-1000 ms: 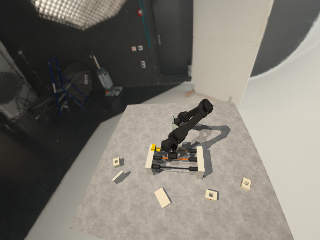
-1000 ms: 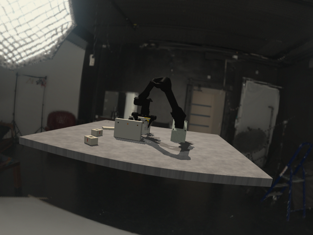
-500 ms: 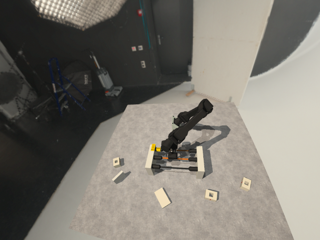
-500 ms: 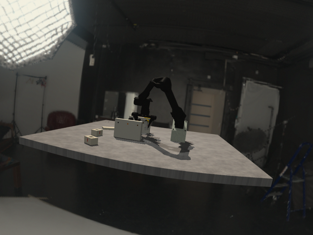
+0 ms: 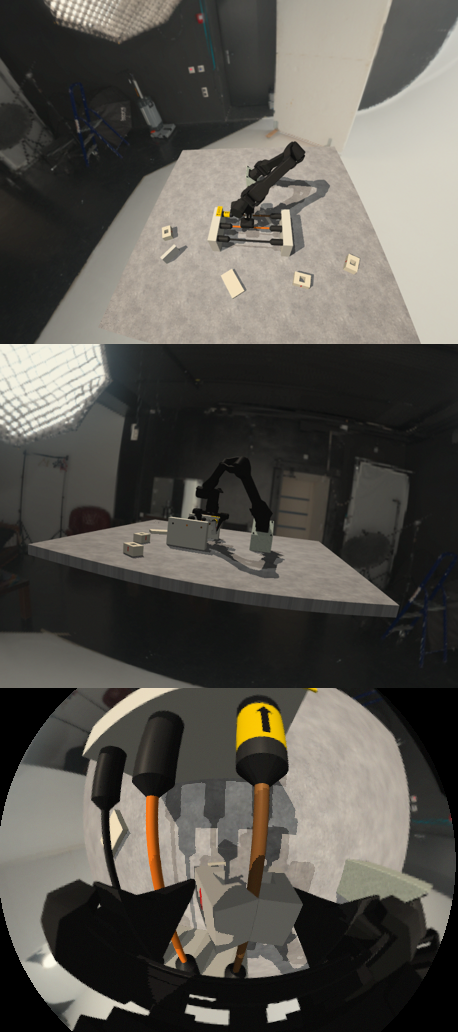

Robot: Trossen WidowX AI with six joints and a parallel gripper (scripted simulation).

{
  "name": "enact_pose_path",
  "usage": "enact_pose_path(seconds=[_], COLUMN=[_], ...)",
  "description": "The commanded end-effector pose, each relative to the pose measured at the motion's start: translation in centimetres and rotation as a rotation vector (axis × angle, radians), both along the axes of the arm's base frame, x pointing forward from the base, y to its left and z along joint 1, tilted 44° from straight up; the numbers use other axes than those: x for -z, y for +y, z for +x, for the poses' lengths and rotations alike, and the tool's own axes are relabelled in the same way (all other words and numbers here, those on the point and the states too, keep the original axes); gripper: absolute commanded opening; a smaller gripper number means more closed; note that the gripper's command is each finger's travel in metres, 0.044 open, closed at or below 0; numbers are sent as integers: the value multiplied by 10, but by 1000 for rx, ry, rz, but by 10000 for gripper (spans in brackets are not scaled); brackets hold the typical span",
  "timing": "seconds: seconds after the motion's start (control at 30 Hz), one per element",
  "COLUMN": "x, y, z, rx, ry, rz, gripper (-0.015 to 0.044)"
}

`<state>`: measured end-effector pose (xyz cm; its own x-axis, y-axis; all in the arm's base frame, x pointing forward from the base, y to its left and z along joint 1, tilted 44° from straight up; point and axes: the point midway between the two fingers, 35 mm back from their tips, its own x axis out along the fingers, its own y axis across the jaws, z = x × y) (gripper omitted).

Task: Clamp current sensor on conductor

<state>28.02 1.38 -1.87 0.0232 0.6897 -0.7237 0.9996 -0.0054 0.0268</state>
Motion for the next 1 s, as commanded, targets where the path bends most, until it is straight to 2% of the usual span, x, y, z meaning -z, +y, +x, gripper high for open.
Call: enact_pose_path(seconds=[0.0, 0.63, 0.97], x=[7, 7, 7], y=[10, 10, 9], z=[2, 2, -1], rx=[-22, -19, 86], ry=[5, 3, -106], rz=[6, 5, 8], gripper=[440, 440, 440])
